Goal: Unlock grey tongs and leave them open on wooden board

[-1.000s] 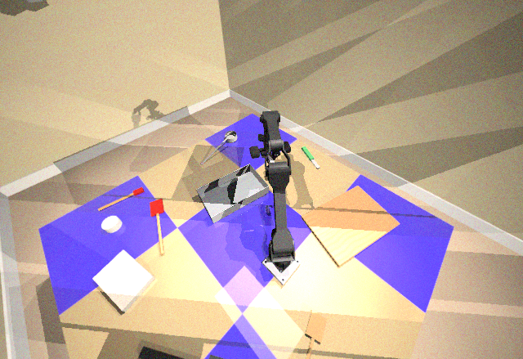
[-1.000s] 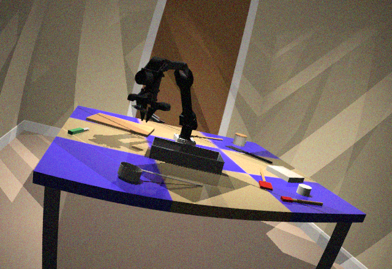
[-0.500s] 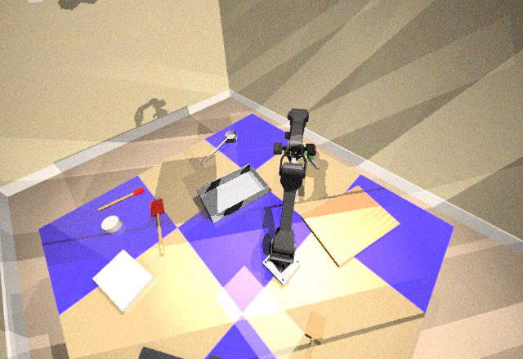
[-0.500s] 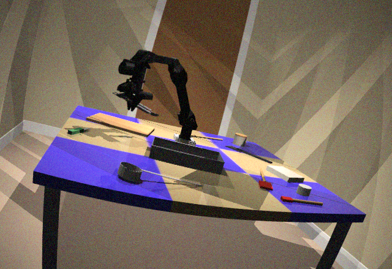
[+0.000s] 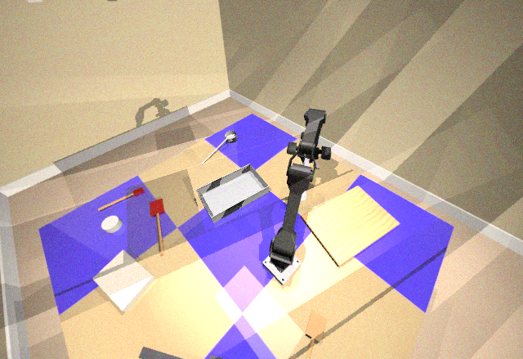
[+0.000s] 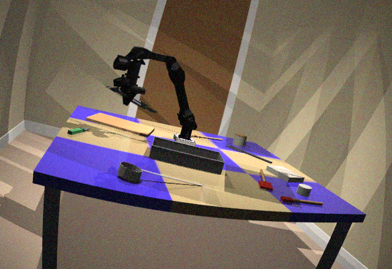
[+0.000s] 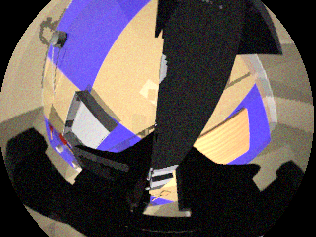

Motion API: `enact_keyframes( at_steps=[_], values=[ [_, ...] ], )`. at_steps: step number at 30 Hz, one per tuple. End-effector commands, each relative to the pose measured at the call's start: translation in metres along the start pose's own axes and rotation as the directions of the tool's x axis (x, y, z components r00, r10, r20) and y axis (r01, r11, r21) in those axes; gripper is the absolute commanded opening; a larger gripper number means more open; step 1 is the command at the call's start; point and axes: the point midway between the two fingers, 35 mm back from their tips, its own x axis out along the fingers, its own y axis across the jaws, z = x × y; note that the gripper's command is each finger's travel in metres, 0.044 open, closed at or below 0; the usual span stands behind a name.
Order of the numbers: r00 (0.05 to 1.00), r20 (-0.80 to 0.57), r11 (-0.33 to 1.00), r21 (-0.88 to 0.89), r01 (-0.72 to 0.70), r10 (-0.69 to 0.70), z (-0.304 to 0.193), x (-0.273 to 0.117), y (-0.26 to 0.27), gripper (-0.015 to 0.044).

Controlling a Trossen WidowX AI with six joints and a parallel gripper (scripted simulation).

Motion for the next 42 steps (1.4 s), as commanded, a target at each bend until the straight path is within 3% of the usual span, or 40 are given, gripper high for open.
enact_keyframes(
  at_steps=[1,20,42],
  values=[
    [1.000,0.007,0.998,0.063,-0.001,0.001,-0.007,-0.003,-0.022,-0.0150],
    [1.000,0.003,0.909,0.418,0.011,-0.013,-0.066,-0.005,-0.141,-0.0150],
    [1.000,-0.011,0.670,0.742,0.021,-0.019,-0.169,-0.005,-0.235,-0.0150]
  ],
)
